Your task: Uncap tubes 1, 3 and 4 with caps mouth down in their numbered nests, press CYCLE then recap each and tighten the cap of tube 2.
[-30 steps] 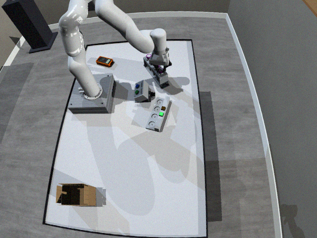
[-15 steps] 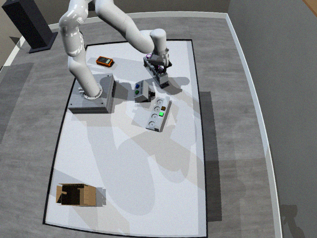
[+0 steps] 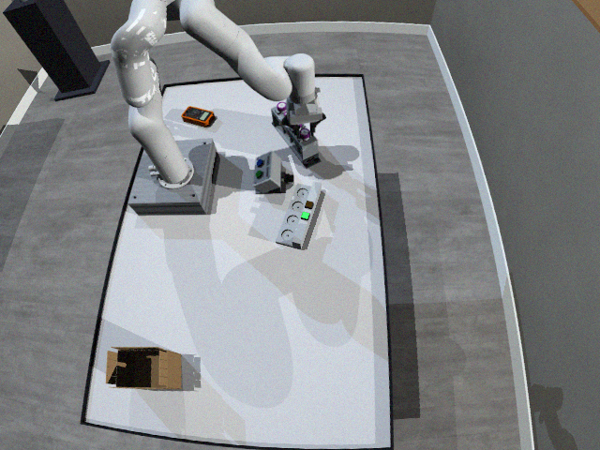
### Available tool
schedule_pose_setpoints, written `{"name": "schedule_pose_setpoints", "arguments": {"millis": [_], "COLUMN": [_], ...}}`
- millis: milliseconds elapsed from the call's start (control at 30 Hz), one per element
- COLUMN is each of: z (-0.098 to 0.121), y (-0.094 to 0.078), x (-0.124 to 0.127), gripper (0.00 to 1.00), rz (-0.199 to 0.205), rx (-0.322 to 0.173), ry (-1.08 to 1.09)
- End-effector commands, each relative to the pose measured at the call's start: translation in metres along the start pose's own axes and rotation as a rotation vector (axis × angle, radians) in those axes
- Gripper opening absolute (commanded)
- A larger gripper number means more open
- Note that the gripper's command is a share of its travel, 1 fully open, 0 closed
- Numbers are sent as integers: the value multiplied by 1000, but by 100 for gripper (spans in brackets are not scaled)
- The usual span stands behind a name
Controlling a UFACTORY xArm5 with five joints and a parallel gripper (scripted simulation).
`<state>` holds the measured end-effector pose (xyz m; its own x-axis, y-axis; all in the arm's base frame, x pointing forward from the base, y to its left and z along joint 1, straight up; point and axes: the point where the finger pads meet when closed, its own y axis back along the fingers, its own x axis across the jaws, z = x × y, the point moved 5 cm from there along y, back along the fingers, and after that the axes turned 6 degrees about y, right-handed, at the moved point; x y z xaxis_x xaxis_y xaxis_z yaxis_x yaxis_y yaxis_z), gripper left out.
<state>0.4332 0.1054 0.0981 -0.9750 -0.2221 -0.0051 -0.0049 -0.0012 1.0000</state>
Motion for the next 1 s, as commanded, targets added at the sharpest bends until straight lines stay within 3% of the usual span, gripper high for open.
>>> {"name": "schedule_pose_setpoints", "arguments": {"millis": [0, 100, 167, 600, 667, 767, 967], "z": [0, 0, 0, 0, 0, 0, 0], "y": [1, 1, 1, 1, 1, 1, 1], "x": [-1, -1, -1, -1, -1, -1, -1], "gripper": [46, 46, 46, 46, 46, 46, 46], "rz": [-4, -4, -4, -5, -5, -5, -5], "rx": [-4, -4, -4, -2, -2, -2, -2], "ry": [279, 319, 470, 973, 973, 1158, 1176]}}
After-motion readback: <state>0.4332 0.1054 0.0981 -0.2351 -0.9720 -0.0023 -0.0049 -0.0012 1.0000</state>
